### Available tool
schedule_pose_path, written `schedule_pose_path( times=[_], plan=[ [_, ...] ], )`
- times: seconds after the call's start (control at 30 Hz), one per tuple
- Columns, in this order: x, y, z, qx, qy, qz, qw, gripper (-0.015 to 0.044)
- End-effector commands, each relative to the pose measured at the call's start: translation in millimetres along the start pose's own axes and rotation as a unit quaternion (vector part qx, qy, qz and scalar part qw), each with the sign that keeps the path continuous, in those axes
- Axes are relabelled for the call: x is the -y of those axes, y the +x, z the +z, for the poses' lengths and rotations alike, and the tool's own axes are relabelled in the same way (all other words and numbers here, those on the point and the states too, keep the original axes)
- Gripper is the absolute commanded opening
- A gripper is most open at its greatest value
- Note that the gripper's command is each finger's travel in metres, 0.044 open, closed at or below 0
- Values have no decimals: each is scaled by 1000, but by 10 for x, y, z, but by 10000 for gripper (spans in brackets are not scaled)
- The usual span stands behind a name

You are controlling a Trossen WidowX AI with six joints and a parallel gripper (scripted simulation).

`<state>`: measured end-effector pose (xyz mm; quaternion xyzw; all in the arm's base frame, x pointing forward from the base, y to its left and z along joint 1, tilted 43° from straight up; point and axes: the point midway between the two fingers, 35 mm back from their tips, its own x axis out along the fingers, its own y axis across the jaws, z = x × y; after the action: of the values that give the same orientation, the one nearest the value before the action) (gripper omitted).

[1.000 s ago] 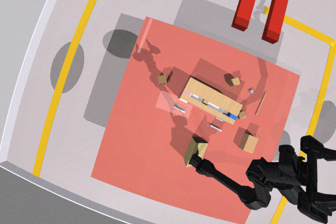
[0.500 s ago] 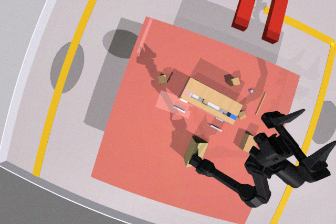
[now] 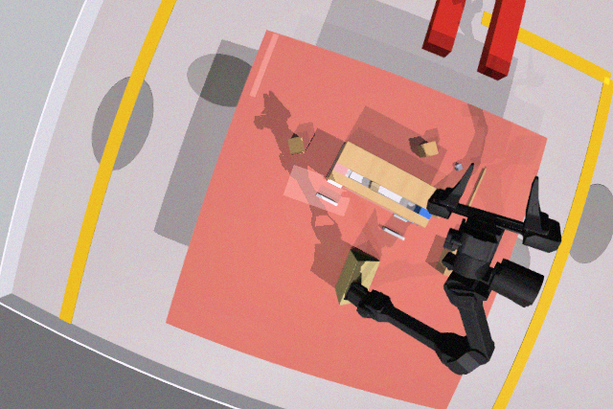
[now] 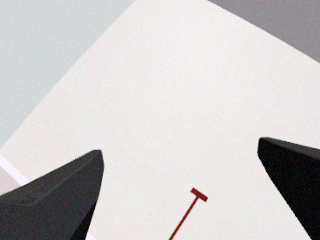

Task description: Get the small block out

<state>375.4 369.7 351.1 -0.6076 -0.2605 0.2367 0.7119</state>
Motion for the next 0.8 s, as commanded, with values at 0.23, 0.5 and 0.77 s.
schedule_pose_path(
  times=[0.23,0.5,0.77],
  plan=[
    [-1056,-97,-670,-188,407,144,882,400],
    [-1451,-281,-937,-296,545,150,770,400],
    [-1801,-539,-1186,-408,649,120,632,400]
  ],
)
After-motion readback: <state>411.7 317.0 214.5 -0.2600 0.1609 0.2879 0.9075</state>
